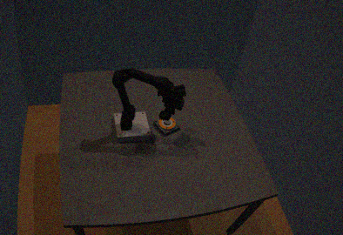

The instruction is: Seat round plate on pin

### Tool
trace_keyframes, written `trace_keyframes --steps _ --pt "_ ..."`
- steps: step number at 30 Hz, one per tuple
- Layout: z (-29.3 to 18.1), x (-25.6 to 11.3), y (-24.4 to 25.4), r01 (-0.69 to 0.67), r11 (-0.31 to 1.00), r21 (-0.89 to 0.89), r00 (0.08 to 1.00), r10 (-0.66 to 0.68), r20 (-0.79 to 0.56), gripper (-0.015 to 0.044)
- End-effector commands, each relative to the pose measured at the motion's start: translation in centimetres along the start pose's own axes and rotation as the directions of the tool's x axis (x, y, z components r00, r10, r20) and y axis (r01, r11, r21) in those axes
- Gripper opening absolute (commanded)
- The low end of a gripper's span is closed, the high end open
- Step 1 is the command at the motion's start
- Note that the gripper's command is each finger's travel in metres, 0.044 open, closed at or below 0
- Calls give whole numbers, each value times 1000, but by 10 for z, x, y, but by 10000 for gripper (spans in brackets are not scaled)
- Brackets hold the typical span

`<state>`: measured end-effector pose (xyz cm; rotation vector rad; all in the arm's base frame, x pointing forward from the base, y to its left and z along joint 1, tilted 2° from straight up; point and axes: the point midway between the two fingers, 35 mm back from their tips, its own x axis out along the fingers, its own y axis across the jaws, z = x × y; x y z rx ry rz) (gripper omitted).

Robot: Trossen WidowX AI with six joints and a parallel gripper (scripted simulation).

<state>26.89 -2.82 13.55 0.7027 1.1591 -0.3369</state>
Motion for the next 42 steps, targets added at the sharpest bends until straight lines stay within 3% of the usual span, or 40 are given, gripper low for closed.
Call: trace_keyframes --steps 1,4,8,18,29,42 --pt "-40 23 8 76 953 -295 983 -121 -140 0" --pt "-74 36 11 86 835 -544 945 -241 -221 0" --pt "-89 41 12 75 762 -643 923 -297 -244 0" --pt "-91 42 13 74 755 -651 921 -302 -245 0" --pt "-103 85 0 74 755 -651 921 -302 -245 0" --pt "-103 89 10 73 756 -651 922 -301 -246 0"
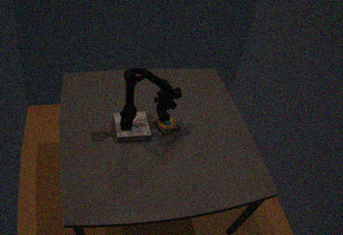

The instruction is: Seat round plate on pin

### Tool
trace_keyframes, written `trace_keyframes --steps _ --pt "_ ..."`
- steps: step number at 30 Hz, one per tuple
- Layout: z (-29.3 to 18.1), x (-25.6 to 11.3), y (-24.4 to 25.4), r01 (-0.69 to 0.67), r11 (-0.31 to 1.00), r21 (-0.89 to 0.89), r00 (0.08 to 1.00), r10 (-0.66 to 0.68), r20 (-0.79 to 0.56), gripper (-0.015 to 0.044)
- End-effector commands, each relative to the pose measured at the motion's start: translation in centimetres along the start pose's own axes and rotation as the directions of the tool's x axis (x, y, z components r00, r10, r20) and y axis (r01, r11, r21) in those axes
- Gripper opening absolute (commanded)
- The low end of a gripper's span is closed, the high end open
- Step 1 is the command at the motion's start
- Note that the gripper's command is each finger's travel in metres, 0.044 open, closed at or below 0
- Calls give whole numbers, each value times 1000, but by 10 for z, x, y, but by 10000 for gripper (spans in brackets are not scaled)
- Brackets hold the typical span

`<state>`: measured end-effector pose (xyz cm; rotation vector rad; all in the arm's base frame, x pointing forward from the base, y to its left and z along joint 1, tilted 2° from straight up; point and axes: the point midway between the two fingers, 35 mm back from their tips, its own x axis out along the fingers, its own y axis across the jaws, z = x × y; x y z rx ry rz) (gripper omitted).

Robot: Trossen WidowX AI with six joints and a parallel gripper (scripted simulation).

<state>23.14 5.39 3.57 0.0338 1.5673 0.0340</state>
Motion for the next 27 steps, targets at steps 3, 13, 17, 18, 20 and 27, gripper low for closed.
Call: trace_keyframes --steps 3,13,17,18,20,27 --pt "7 2 7 5 1000 2 1000 -5 -2 0" --pt "18 3 15 4 1000 2 1000 -4 -1 0" --pt "23 3 17 4 1000 2 1000 -4 -1 0" --pt "25 3 18 4 1000 2 1000 -4 -1 0" --pt "27 2 19 4 1000 2 1000 -4 0 0" --pt "35 2 20 4 1000 2 1000 -4 0 0"
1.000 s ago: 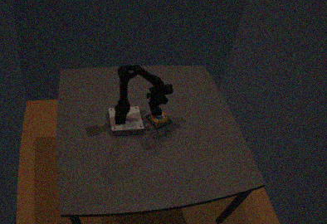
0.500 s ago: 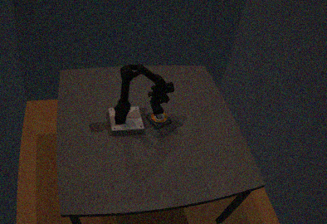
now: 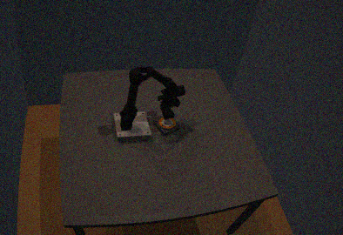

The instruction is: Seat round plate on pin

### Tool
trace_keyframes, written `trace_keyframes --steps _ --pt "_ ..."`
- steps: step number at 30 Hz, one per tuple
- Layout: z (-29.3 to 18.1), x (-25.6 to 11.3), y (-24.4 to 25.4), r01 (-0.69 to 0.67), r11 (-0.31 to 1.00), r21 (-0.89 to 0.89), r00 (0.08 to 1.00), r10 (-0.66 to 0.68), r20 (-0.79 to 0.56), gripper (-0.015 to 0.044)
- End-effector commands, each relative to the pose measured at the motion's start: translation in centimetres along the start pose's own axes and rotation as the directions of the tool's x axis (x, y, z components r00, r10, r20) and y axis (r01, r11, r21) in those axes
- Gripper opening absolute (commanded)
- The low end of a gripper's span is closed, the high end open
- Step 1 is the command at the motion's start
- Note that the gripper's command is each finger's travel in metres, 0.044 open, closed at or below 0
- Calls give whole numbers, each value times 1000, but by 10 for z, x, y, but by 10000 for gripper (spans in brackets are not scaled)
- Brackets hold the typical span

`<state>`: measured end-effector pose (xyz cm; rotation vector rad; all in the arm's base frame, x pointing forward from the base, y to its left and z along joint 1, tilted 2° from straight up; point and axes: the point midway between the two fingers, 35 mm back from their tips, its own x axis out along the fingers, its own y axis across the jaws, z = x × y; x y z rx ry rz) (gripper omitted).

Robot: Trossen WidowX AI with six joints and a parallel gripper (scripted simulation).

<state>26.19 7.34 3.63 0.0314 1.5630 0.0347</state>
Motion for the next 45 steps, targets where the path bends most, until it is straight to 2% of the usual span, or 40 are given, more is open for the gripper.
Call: trace_keyframes --steps 1,45 --pt "6 2 1 3 1000 4 1000 -3 -4 0" --pt "51 -4 -20 4 1000 4 1000 -4 -1 0"
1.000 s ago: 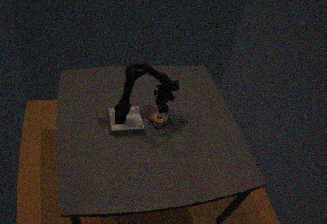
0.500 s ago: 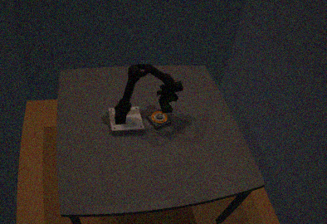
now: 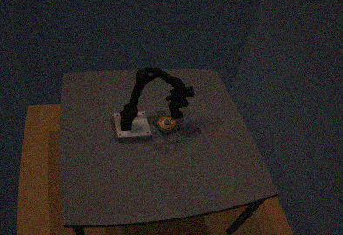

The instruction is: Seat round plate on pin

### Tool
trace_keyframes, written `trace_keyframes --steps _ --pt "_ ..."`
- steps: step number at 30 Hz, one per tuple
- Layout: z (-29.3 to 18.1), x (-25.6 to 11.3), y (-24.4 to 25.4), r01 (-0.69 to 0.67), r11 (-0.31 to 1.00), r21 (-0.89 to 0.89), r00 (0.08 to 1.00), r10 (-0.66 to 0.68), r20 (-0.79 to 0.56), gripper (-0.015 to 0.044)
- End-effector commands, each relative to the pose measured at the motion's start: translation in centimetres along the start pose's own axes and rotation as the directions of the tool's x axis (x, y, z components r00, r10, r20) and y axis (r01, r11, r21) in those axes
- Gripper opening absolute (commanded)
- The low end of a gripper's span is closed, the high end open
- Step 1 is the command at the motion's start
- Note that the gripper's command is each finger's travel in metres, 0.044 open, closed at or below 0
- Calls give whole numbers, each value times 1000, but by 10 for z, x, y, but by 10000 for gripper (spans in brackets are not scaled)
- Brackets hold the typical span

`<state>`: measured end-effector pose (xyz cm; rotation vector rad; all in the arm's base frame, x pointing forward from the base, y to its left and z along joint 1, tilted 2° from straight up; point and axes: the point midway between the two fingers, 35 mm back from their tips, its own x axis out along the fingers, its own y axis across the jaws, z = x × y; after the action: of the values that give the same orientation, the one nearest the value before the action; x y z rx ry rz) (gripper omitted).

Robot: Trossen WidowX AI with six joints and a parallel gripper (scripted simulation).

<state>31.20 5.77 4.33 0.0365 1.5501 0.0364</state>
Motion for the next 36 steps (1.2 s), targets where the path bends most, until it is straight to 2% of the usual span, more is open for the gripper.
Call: trace_keyframes --steps 1,9,19,36 --pt "1 3 -5 9 1000 2 1000 -9 -13 0" --pt "4 5 -9 9 1000 2 1000 -9 -13 0" --pt "4 -39 -6 9 1000 2 1000 -9 -13 0" --pt "6 -32 -6 4 1000 5 1000 -4 -11 0"
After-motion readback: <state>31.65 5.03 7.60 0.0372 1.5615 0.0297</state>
